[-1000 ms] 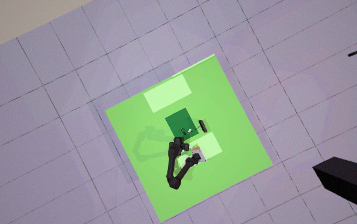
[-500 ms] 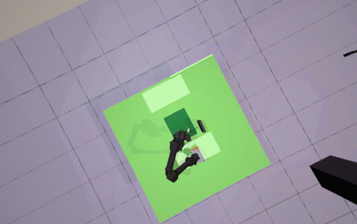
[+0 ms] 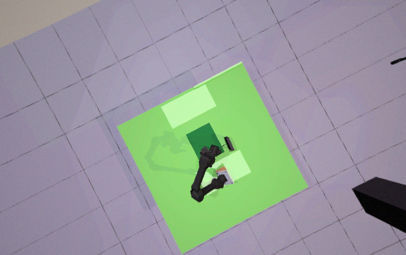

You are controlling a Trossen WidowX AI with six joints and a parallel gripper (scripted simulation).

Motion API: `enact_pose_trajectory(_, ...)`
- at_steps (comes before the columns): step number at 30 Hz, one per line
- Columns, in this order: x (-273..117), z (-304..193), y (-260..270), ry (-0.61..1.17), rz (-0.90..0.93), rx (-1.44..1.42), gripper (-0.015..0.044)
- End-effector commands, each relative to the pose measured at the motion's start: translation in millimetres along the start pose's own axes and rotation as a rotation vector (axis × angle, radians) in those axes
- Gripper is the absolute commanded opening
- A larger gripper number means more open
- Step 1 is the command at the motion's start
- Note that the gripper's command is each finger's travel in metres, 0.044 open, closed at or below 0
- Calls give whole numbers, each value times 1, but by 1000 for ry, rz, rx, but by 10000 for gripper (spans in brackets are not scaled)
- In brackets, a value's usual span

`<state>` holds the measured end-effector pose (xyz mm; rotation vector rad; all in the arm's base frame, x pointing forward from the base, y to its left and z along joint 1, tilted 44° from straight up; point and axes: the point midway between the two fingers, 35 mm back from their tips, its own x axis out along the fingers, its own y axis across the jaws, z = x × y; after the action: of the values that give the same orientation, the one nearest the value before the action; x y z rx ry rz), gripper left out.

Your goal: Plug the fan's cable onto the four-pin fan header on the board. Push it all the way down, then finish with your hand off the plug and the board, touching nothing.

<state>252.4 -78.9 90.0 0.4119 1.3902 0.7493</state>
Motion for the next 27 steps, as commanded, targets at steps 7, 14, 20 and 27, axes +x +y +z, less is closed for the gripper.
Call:
enact_pose_trajectory(7, 92, -1, 3, 5, 12, -2, 440)
enact_pose_trajectory(14, 95, -2, 4, 5, 12, -2, 440)
enact_pose_trajectory(20, 104, -1, 3, 5, 11, -2, 440)
enact_pose_trajectory(27, 116, -1, 3, 5, 11, -2, 440)
